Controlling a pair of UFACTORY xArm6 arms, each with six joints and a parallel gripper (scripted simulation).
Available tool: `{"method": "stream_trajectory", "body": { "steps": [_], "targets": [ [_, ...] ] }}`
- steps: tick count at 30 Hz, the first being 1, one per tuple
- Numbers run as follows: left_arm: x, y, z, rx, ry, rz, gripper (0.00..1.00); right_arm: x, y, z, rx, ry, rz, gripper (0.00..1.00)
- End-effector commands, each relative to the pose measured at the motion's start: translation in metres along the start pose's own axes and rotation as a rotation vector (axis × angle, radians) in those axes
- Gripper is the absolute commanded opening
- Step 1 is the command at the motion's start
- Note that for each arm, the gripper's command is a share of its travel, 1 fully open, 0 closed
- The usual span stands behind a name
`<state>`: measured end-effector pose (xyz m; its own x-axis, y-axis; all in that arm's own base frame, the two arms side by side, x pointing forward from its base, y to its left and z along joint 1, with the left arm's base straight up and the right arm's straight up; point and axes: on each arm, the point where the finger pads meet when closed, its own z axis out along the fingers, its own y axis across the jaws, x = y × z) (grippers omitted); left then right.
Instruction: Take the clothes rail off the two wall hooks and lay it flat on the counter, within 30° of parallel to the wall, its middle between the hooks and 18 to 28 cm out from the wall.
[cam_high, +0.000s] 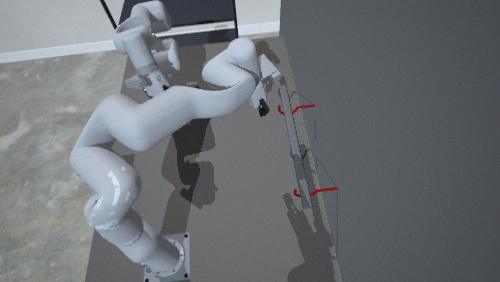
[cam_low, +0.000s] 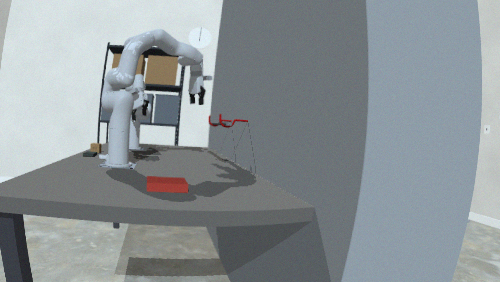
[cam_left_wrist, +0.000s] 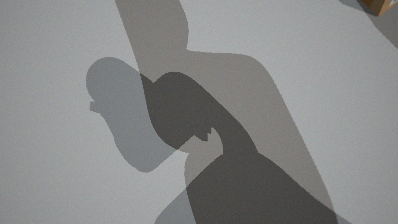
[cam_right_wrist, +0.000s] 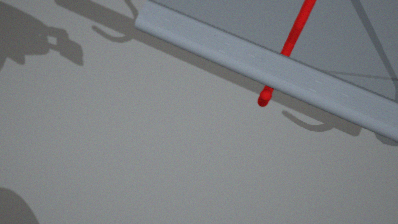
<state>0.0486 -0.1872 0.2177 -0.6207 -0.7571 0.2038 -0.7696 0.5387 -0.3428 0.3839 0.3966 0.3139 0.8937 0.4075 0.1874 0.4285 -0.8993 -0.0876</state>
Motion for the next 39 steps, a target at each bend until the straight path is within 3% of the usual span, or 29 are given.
{"method": "stream_trajectory", "body": {
  "steps": [1,29,39],
  "targets": [
    [0.0,0.0,-0.001,0.001,0.001,0.0,1.0,-0.016,0.006,-0.004,-0.002,-0.022,-0.147,1.0],
    [0.0,0.0,-0.001,0.001,0.001,0.0,1.0,-0.092,0.037,-0.014,0.006,-0.176,-0.92,1.0],
    [0.0,0.0,-0.001,0.001,0.001,0.0,1.0,-0.109,0.043,-0.016,0.025,-0.215,-1.105,1.0]
  ]
}}
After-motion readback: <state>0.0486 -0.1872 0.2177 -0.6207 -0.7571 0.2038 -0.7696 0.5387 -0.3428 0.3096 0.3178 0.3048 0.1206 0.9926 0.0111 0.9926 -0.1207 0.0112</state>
